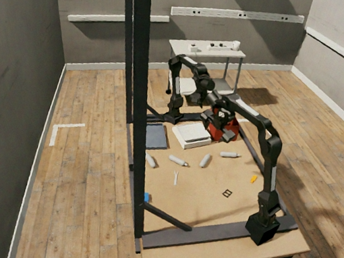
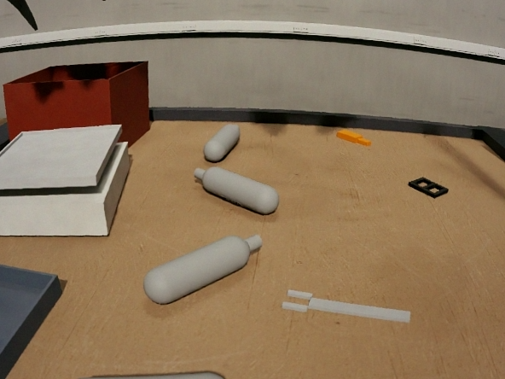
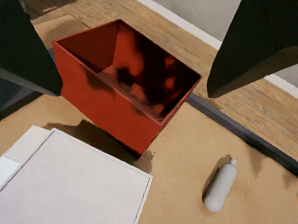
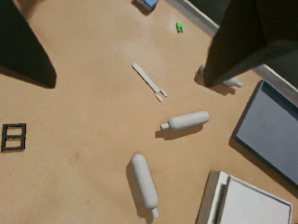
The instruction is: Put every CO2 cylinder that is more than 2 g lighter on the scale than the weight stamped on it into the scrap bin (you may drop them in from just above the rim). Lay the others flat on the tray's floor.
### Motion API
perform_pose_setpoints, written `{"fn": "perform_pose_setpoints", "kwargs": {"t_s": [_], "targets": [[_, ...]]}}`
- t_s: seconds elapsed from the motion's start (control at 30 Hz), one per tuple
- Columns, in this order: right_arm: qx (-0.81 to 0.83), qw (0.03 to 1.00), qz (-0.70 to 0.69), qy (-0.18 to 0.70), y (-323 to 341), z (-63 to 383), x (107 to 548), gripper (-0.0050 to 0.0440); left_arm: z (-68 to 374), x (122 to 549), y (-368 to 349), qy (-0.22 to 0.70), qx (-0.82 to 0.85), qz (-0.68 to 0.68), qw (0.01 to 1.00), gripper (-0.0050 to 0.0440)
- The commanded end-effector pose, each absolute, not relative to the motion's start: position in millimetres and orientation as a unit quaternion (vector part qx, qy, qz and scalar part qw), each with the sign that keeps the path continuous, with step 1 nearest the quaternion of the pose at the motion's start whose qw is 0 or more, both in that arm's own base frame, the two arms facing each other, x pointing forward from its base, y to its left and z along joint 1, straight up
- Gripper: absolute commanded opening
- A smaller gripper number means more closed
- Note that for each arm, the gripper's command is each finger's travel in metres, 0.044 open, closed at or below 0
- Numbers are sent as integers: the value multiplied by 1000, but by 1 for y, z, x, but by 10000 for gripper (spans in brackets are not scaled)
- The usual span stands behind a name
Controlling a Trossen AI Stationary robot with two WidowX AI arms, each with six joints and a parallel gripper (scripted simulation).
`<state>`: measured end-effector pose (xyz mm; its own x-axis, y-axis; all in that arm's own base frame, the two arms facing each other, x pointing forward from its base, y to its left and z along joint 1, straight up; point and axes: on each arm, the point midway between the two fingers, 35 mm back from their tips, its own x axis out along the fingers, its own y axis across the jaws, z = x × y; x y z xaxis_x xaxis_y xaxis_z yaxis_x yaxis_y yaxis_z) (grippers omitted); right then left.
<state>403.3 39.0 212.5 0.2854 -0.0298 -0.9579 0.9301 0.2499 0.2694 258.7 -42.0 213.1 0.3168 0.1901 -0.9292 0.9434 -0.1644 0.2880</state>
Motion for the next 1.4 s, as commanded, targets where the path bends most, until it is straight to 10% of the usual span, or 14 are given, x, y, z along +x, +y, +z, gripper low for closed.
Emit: {"fn": "perform_pose_setpoints", "kwargs": {"t_s": [0.0,1.37], "targets": [[471,688,-345,430,39,237,393,440,202,279,-65,453,603,-373,541,440],[148,962,-135,184,15,278,325,440,82,380,-204,548,130,-193,804,440]]}}
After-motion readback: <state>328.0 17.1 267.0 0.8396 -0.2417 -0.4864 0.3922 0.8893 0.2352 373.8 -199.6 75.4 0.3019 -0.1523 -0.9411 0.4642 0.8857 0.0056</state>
